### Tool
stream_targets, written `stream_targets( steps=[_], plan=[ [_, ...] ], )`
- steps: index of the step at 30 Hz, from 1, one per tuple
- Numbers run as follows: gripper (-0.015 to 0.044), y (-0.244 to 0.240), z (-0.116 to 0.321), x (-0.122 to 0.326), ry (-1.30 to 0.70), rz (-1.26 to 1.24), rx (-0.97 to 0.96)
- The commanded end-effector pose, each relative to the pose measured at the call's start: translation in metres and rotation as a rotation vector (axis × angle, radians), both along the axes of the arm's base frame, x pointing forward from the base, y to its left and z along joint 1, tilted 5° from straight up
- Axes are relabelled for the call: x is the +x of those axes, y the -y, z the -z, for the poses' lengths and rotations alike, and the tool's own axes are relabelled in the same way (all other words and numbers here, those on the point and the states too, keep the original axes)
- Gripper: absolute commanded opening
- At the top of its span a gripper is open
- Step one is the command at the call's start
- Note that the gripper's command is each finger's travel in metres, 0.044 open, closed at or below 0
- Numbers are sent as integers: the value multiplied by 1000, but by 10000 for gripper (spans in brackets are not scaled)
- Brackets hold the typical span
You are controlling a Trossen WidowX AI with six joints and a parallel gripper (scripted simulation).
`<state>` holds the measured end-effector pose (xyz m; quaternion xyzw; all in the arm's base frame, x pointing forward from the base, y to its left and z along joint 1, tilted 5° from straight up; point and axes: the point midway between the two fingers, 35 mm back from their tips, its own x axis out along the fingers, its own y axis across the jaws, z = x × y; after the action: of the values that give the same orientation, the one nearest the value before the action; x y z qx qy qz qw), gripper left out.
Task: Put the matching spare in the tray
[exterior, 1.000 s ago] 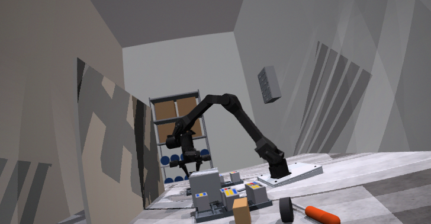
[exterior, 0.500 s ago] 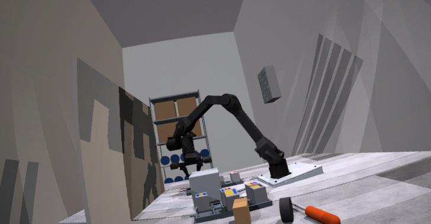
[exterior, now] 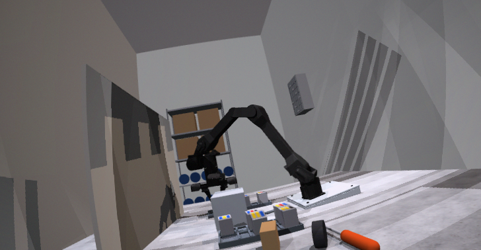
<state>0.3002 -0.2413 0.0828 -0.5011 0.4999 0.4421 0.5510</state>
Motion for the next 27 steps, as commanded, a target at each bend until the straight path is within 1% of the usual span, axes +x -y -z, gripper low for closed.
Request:
stream_targets(
  steps=[1, 15, 27],
  plan=[
    [0, -1, 4, -1, -1, 3, 5],
    [0, -3, 13, -1, -1, 3, 6],
    [315, -2, 10, -1, 0, 0, 0]
  ],
)
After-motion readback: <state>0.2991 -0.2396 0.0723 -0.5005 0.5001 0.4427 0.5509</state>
